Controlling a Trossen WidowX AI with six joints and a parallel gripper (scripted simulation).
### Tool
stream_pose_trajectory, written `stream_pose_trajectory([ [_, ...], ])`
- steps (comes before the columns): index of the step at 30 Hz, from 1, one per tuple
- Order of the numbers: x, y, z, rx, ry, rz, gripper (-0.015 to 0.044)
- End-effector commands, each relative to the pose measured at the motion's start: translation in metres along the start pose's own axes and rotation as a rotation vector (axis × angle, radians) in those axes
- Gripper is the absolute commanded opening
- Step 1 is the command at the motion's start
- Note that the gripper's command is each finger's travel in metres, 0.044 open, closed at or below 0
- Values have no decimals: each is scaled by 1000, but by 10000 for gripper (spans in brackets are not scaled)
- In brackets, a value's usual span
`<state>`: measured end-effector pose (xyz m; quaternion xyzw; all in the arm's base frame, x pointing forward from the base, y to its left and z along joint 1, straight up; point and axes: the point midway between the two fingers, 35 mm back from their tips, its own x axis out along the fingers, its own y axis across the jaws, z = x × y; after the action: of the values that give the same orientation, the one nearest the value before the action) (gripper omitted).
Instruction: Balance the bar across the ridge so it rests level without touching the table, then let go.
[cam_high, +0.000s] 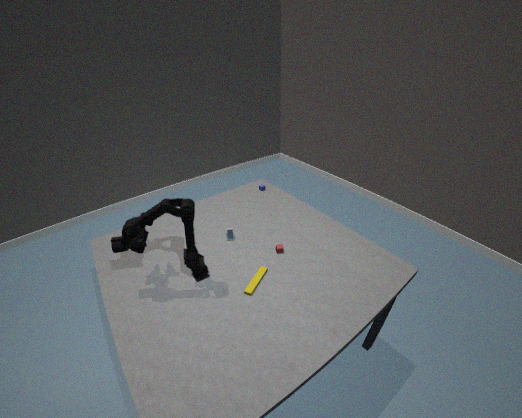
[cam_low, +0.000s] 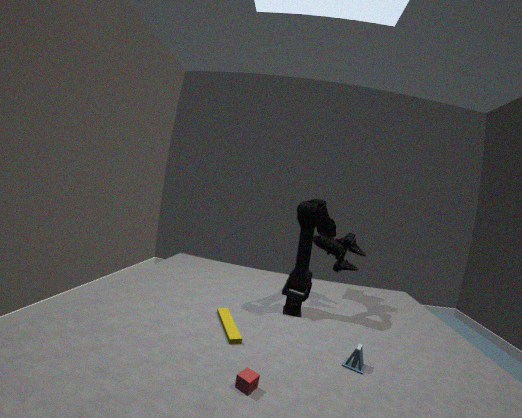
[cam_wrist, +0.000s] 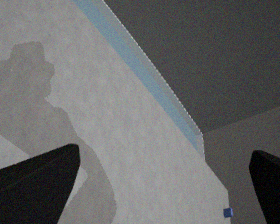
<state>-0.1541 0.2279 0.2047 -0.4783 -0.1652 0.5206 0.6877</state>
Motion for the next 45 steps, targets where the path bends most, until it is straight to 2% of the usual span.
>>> stream_pose_trajectory([
  [1, 0, 0, 0, 0, 1, 0, 374],
  [3, 2, -1, -1, 2, 11, -1, 321],
  [4, 4, -2, -2, 3, 20, -2, 315],
  [30, 75, -34, -51, 87, 391, 8, 315],
  [45, 99, -56, -88, 78, 563, 16, 315],
])
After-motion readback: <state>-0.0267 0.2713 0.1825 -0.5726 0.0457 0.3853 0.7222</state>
